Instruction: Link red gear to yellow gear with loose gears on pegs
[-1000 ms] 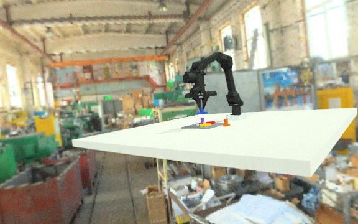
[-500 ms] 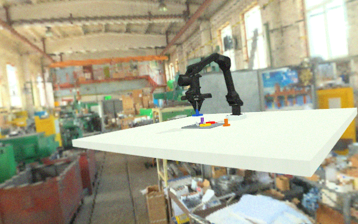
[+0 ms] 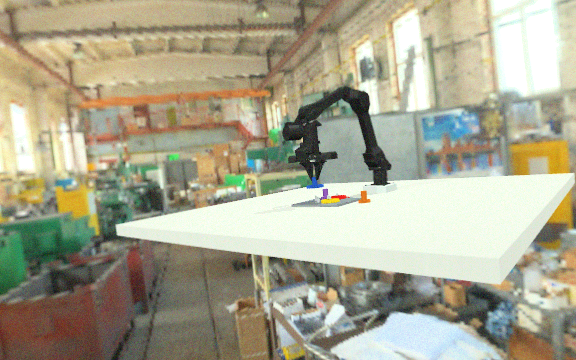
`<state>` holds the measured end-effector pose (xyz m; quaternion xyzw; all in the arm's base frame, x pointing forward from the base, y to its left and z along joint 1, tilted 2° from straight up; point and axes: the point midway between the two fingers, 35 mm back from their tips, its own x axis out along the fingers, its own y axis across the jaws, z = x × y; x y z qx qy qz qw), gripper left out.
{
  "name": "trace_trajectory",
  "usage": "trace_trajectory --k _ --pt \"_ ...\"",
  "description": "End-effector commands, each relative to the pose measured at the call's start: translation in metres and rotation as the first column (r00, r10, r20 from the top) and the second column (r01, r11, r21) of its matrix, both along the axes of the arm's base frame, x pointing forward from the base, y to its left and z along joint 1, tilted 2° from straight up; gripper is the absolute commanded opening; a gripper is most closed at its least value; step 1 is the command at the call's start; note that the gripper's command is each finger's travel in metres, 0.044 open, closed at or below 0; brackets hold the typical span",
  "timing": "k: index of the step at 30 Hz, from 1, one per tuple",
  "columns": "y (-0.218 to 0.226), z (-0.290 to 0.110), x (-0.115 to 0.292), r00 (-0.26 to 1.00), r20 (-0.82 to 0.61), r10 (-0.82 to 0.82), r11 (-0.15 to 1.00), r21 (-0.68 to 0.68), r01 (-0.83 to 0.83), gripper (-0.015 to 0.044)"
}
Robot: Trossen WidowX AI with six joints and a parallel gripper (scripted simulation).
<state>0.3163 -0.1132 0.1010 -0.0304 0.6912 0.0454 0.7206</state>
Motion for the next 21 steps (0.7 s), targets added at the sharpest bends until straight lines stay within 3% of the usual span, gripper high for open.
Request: trace_trajectory --k 1,21 --pt "0.0004 0.0008 0.0004 1.000 0.002 0.003 1.000 0.004 -0.003 0.0000" --pt "0.0005 -0.0002 0.0006 0.985 -0.003 -0.174 0.985 0.011 0.174 0.0000"
